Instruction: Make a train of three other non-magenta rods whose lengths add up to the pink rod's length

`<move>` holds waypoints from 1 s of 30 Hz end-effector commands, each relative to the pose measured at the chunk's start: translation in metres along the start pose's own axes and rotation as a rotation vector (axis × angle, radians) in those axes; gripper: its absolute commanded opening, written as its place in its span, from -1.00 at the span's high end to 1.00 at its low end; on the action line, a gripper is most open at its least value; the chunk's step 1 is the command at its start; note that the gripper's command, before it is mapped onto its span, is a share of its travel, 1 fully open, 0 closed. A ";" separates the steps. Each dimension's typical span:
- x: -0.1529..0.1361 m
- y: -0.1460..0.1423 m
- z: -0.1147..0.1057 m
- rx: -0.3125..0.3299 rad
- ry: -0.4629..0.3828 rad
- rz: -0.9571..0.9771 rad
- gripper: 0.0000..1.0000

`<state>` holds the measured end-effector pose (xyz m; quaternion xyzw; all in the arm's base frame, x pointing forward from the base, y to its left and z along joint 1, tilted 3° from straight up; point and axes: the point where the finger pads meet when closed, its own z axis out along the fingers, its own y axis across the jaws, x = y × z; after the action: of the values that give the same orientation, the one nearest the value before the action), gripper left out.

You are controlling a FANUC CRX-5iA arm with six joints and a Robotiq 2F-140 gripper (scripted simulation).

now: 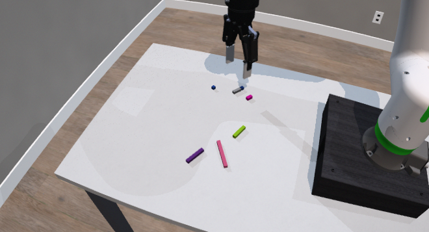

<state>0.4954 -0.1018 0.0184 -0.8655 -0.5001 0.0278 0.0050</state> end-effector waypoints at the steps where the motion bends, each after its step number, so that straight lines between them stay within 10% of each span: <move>1: 0.000 0.000 0.000 0.000 0.000 0.000 -1.00; 20: 0.001 -0.001 0.000 0.000 0.000 0.027 -1.00; 30: 0.016 -0.016 0.002 -0.001 0.001 0.342 -1.00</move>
<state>0.4918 -0.0879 0.0172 -0.9126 -0.4079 0.0270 0.0061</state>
